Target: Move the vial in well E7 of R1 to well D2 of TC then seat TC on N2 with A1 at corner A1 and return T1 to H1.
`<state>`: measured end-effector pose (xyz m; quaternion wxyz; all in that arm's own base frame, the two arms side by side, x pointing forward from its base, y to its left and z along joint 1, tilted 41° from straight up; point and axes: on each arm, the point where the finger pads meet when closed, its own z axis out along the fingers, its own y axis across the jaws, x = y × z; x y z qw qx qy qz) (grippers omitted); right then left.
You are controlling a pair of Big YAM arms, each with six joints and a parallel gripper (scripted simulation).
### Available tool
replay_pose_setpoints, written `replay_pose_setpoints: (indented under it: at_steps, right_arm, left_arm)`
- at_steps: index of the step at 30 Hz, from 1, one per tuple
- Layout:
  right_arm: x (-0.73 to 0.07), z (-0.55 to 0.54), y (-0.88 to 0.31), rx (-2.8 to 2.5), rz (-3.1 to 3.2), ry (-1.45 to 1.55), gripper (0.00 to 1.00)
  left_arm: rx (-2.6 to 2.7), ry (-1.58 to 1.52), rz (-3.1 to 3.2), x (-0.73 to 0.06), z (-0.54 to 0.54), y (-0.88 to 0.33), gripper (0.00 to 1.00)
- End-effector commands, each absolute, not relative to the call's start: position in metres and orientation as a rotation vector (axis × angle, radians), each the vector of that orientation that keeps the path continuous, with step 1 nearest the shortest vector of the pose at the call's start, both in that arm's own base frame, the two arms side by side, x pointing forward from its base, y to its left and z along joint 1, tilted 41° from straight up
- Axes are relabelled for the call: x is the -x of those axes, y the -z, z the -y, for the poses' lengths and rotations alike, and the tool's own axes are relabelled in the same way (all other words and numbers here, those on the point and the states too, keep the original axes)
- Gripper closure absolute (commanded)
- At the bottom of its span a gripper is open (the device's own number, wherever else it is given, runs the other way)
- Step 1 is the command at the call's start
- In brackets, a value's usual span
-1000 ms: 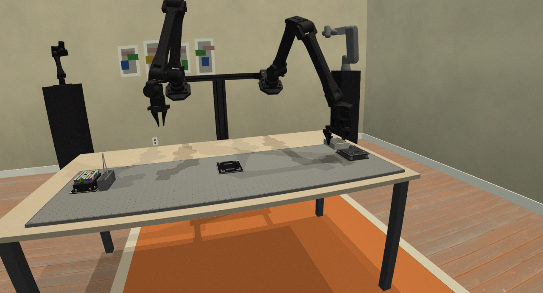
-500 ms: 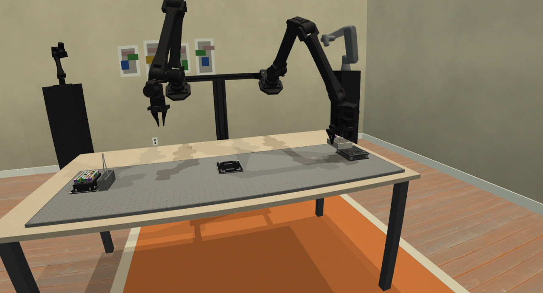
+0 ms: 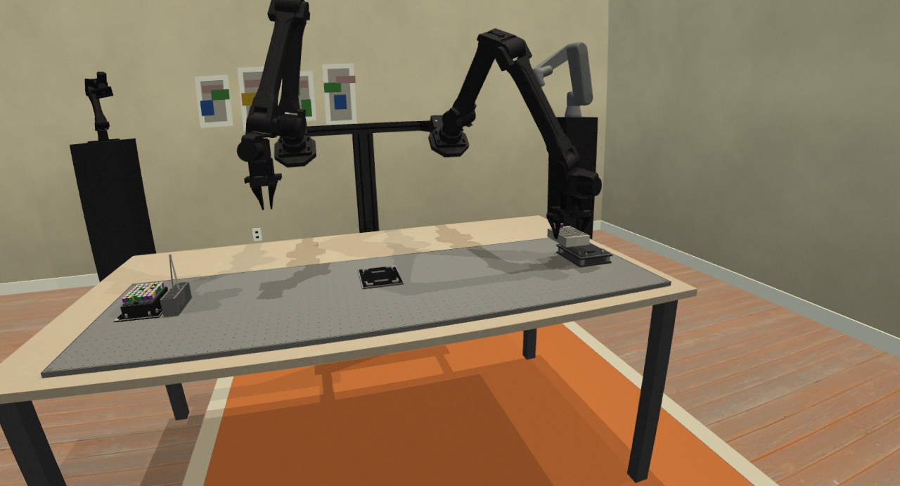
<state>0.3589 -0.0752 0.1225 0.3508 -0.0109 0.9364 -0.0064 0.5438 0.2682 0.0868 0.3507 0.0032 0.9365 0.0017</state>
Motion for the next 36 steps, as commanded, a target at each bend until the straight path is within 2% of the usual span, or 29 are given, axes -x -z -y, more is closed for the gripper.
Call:
replay_pose_setpoints:
  at_steps: [1, 36]
  right_arm:
    - [-0.363, 0.077, -0.131, 0.018, -2.408, 0.021, 0.76]
    - [-0.363, 0.077, -0.131, 0.018, -2.408, 0.021, 0.76]
  left_arm:
    - [-0.005, -0.022, -2.425, -0.544, -0.289, -0.088, 1.00]
    - [-0.004, -0.025, -2.423, -0.542, -0.342, -0.088, 1.00]
